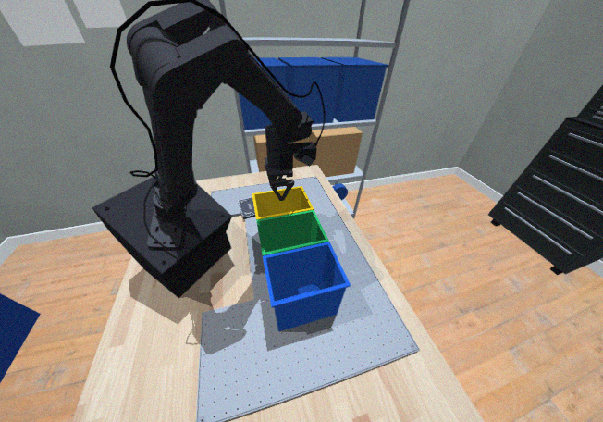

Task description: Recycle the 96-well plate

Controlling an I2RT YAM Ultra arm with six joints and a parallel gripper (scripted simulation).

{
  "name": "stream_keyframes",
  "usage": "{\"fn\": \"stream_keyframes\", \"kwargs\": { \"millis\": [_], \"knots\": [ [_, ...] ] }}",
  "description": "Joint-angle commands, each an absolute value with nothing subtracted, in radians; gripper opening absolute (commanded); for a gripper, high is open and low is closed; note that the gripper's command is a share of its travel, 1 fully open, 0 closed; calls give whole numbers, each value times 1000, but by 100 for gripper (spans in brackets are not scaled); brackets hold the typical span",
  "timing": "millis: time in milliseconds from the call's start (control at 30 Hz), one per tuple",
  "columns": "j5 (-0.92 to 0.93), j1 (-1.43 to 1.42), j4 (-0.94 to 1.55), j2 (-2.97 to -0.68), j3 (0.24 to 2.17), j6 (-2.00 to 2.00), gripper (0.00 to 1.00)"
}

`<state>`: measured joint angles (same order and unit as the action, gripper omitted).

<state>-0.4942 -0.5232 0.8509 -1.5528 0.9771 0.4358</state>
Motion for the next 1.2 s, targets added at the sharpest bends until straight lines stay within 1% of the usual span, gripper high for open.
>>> {"fn": "stream_keyframes", "kwargs": {
  "millis": [0, 567, 1167],
  "knots": [
    [-508, -547, 856, -1523, 1009, 442, 82],
    [-508, -547, 856, -1523, 1009, 442, 82],
    [-526, -716, 843, -1666, 1022, 635, 82]
  ]
}}
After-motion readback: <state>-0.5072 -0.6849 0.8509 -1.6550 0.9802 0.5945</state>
